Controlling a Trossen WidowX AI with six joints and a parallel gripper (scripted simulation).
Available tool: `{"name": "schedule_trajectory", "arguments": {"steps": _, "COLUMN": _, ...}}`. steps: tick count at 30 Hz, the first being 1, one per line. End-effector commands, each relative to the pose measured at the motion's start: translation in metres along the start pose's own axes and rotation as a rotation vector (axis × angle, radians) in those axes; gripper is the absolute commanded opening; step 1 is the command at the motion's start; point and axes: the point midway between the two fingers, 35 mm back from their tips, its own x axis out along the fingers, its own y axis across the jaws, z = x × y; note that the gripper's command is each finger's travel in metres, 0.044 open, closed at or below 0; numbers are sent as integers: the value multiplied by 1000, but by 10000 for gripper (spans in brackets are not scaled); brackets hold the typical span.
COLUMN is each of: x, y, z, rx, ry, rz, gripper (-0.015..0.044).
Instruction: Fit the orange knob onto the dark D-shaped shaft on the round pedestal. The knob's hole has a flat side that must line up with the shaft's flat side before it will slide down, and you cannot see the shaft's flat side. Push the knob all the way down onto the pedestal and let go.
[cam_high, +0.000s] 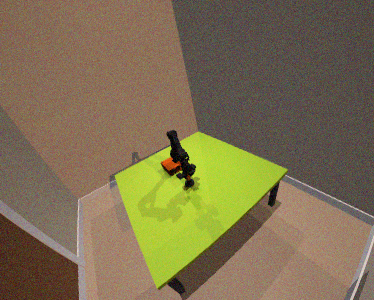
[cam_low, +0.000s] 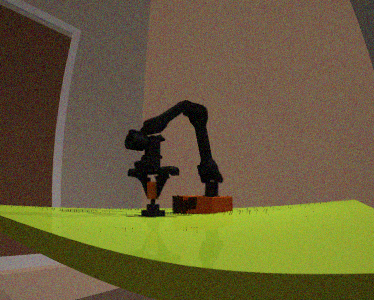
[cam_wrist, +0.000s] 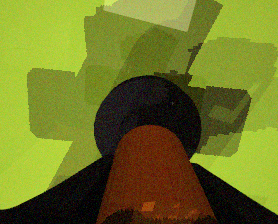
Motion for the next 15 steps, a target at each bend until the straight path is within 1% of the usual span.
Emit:
{"name": "schedule_trajectory", "arguments": {"steps": 1, "x": -4, "y": 0, "z": 1, "rx": 4, "ry": -11, "rz": 1, "gripper": 0}}
{"name": "schedule_trajectory", "arguments": {"steps": 4, "x": -5, "y": 0, "z": 1, "rx": -22, "ry": -11, "rz": 1, "gripper": 0}}
{"name": "schedule_trajectory", "arguments": {"steps": 9, "x": -6, "y": 1, "z": -1, "rx": -195, "ry": -11, "rz": 0, "gripper": 0}}
{"name": "schedule_trajectory", "arguments": {"steps": 15, "x": -3, "y": 1, "z": -3, "rx": -206, "ry": -10, "rz": 0, "gripper": 0}}
